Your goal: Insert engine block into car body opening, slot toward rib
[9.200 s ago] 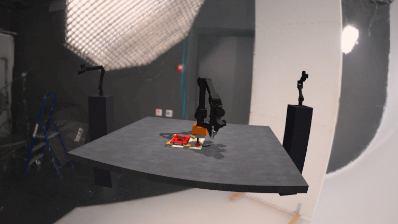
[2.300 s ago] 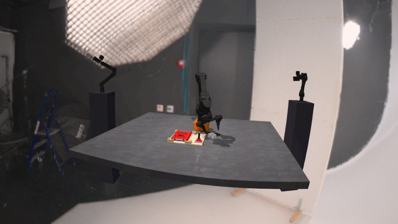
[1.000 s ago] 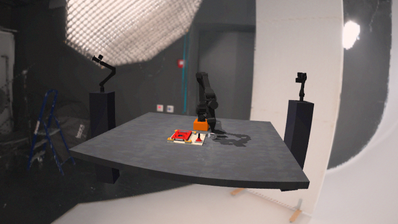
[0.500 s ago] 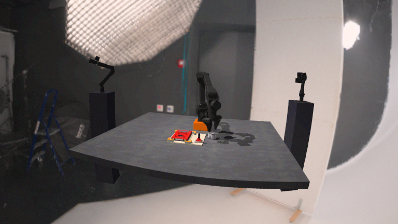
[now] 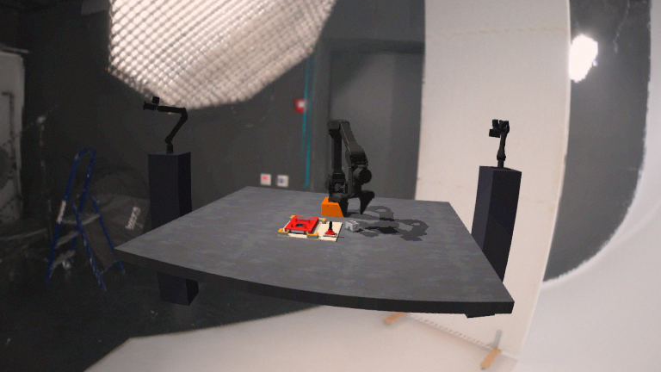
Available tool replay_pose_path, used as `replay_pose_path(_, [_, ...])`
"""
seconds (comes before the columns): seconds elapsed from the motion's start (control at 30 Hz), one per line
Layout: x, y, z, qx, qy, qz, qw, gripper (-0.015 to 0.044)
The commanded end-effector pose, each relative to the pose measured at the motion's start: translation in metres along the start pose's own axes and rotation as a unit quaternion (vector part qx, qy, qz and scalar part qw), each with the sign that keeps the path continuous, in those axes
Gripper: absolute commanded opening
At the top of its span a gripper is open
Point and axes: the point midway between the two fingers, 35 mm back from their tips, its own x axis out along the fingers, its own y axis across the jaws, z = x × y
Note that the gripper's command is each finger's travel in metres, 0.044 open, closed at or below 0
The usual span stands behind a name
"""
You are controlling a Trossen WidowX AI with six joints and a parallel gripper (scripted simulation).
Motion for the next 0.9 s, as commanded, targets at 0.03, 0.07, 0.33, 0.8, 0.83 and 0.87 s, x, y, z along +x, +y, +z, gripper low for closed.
replay_pose_path(0.03, [-0.001,0.0,-0.001,0.009,-0.003,0.003,1.0,0.044])
replay_pose_path(0.07, [0.001,0.0,-0.001,0.009,-0.003,0.003,1.0,0.044])
replay_pose_path(0.33, [0.017,0.0,-0.001,0.009,-0.003,0.003,1.0,0.044])
replay_pose_path(0.8, [0.039,0.0,-0.001,0.009,-0.003,0.003,1.0,0.044])
replay_pose_path(0.83, [0.041,0.0,0.0,0.009,-0.003,0.003,1.0,0.044])
replay_pose_path(0.87, [0.041,0.0,0.0,0.009,-0.004,0.003,1.0,0.044])
